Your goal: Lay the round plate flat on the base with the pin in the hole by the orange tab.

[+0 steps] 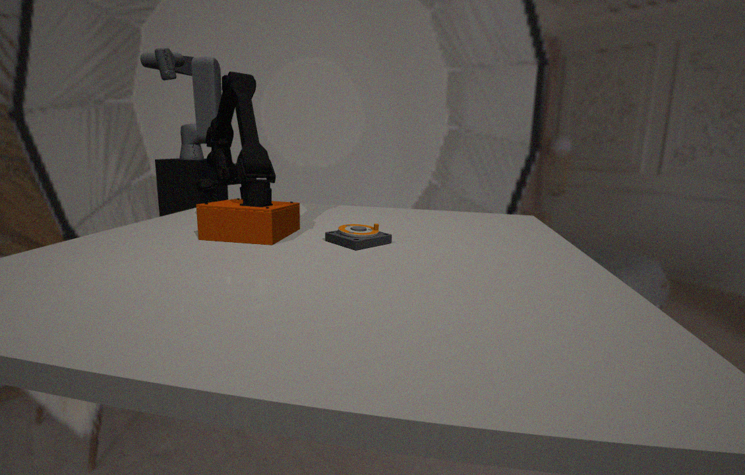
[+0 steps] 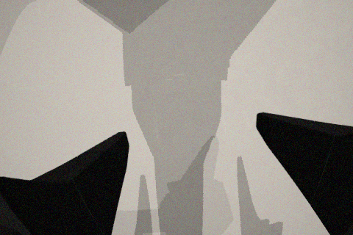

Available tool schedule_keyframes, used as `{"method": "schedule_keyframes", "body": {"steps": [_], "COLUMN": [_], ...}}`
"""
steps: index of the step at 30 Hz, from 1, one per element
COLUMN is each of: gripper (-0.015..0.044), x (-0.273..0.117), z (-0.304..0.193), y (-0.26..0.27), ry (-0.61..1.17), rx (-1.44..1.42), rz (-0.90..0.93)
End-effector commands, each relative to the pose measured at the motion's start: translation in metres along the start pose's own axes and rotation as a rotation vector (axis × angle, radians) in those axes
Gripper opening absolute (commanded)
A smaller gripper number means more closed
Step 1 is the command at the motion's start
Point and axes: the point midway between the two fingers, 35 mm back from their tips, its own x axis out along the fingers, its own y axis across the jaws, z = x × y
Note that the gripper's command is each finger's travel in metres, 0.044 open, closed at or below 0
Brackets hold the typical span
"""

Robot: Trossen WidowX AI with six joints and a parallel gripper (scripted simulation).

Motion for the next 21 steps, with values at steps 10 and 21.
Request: {"method": "schedule_keyframes", "body": {"steps": [10,21], "gripper": [0.0137,0.0], "x": [-0.033,-0.012], "z": [-0.005,0.05], "y": [0.037,0.175], "ry": [0.099,0.044], "rx": [0.243,1.331], "rz": [-0.031,-0.14]}}
